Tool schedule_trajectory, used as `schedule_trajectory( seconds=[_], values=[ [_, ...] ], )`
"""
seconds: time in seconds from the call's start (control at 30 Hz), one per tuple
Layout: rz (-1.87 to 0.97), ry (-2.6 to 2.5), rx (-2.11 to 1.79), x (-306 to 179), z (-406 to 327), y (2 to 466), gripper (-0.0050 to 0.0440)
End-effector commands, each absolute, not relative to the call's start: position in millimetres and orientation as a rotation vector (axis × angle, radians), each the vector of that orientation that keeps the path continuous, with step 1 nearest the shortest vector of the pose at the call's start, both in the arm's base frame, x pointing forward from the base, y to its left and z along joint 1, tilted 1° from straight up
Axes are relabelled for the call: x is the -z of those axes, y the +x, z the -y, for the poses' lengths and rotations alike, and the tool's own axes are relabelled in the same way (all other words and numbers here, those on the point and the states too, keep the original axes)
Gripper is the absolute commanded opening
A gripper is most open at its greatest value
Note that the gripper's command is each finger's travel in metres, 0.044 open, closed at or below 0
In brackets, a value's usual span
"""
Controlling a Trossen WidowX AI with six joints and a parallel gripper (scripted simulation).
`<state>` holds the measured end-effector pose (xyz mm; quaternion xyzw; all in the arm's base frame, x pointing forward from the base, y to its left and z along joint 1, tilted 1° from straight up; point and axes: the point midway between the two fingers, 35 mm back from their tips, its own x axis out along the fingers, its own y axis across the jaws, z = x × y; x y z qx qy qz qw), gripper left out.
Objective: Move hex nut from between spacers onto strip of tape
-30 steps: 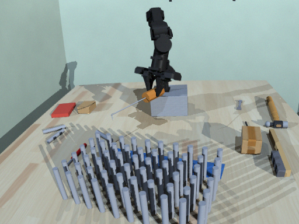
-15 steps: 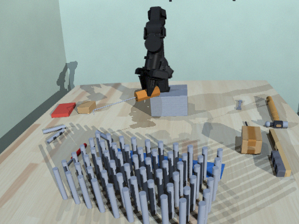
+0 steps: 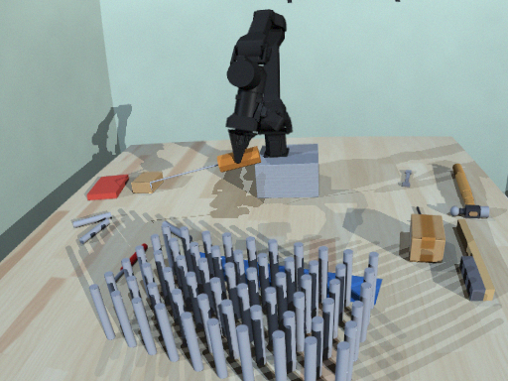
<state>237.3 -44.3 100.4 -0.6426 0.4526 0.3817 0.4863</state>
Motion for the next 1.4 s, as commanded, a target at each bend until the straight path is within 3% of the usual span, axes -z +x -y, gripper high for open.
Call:
schedule_trajectory(
  seconds=[0.0, 1.37],
  values=[
    [-1.115, -1.471, -0.815, -112.7, 51.0, 247.2, -0.0050],
    [-1.275, -0.390, -0.030, -120.6, 123.5, 248.9, -0.0050]
  ],
)
